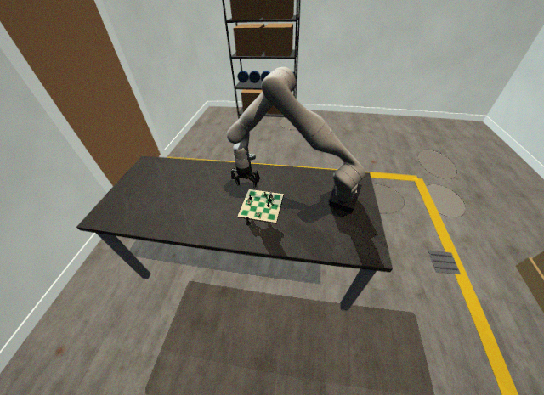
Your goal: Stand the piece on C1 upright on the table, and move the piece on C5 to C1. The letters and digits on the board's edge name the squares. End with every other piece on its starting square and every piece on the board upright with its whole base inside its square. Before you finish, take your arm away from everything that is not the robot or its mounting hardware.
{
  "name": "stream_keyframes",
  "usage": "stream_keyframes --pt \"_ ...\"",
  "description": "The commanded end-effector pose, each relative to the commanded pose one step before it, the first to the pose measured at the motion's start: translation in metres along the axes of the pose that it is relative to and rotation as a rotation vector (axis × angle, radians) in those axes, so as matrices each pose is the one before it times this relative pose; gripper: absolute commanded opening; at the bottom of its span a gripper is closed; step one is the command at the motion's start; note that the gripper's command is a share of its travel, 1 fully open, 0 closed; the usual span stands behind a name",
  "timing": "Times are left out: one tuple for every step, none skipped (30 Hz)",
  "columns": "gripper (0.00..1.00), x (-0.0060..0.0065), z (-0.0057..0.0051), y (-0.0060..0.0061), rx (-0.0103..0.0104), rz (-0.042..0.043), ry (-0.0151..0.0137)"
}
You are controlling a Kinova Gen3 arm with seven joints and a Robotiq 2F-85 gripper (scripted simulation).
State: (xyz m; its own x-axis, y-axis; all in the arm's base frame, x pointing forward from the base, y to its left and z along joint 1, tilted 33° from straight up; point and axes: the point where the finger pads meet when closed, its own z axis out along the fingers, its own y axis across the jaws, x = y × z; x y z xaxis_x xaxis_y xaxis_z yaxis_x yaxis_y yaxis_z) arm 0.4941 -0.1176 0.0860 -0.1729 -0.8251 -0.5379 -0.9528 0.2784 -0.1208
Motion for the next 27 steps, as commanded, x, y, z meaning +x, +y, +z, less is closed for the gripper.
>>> stream_keyframes --pt "1.00 0.00353 -0.01753 -0.00422 0.01702 0.00239 0.00980" --pt "1.00 0.00000 -0.00424 0.00000 0.00000 0.00000 0.00000" --pt "1.00 0.00000 -0.00406 0.00000 0.00000 0.00000 0.00000" --pt "1.00 0.00000 -0.00382 0.00000 0.00000 0.00000 0.00000" --pt "1.00 0.00000 -0.00353 0.00000 0.00000 0.00000 0.00000" --pt "1.00 0.00000 -0.00317 0.00000 0.00000 0.00000 0.00000" --pt "1.00 0.00000 -0.00278 0.00000 0.00000 0.00000 0.00000" --pt "1.00 0.00000 -0.00237 0.00000 0.00000 0.00000 0.00000" --pt "1.00 0.00000 0.00000 0.00000 0.00000 0.00000 0.00000" --pt "1.00 0.00000 0.00000 0.00000 0.00000 0.00000 0.00000" --pt "1.00 0.00000 -0.00193 0.00000 0.00000 0.00000 0.00000" --pt "1.00 0.00000 -0.00150 0.00000 0.00000 0.00000 0.00000" --pt "1.00 0.00000 -0.00109 0.00000 0.00000 0.00000 0.00000" --pt "1.00 0.00000 -0.00071 0.00000 0.00000 0.00000 0.00000" --pt "1.00 0.00000 -0.00039 0.00000 0.00000 0.00000 0.00000" --pt "1.00 0.00000 -0.00016 0.00000 0.00000 0.00000 0.00000" --pt "1.00 0.00000 -0.00002 0.00000 0.00000 0.00000 0.00000" --pt "1.00 0.00000 0.00000 0.00000 0.00000 0.00000 0.00000" --pt "1.00 0.00000 0.00000 0.00000 0.00000 0.00000 0.00000" --pt "1.00 0.00000 0.00000 0.00000 0.00000 0.00000 0.00000" --pt "1.00 0.00000 0.00000 0.00000 0.00000 0.00000 0.00000" --pt "1.00 0.00000 0.00000 0.00000 0.00000 0.00000 0.00000" --pt "1.00 0.00000 0.00000 0.00000 0.00000 0.00000 0.00000" --pt "1.00 0.00000 0.00000 0.00000 0.00000 0.00000 0.00000" --pt "1.00 0.00000 0.00000 0.00000 0.00000 0.00000 0.00000" --pt "1.00 0.00000 0.00000 0.00000 0.00000 0.00000 0.00000" --pt "1.00 0.00000 0.00000 0.00000 0.00000 0.00000 0.00000"
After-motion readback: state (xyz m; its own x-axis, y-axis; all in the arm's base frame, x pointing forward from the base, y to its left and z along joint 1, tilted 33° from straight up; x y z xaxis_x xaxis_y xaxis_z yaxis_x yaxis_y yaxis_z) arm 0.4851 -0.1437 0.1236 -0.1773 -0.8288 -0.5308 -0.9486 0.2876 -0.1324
